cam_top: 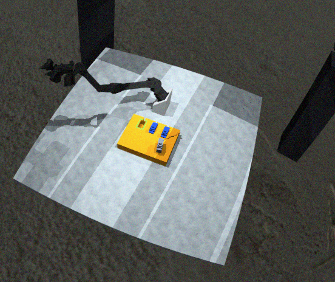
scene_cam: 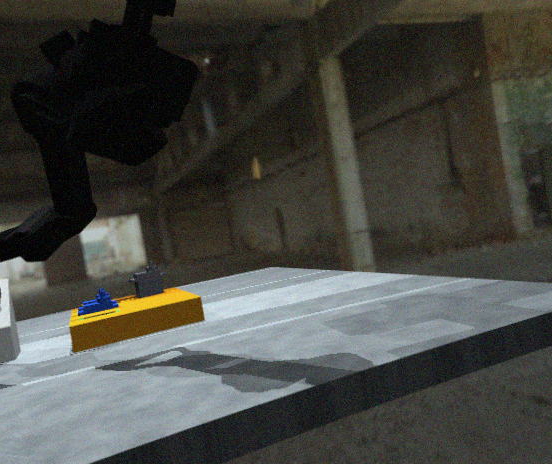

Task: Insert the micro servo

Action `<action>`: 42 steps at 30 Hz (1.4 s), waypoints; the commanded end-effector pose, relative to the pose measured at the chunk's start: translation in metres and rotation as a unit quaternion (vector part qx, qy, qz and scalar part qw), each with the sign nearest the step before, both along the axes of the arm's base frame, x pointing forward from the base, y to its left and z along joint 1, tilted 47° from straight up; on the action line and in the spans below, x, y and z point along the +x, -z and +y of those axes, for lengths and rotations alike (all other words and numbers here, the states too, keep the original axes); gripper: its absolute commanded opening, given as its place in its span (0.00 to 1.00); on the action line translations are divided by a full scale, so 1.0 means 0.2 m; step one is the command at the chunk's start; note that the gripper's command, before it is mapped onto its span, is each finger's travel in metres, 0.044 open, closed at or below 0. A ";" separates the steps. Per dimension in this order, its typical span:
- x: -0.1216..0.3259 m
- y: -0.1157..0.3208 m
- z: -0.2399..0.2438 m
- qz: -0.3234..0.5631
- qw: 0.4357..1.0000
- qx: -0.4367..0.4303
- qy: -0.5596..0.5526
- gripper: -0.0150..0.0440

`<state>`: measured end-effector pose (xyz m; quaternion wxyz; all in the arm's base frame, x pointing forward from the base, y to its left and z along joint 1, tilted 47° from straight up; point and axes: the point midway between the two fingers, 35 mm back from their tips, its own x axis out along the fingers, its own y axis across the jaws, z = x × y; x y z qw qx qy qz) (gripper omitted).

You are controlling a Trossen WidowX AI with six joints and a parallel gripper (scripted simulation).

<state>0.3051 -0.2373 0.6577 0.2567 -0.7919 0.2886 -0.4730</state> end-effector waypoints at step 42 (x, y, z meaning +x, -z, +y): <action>-0.73 -0.39 0.26 -0.133 0.978 -0.146 0.064 1.00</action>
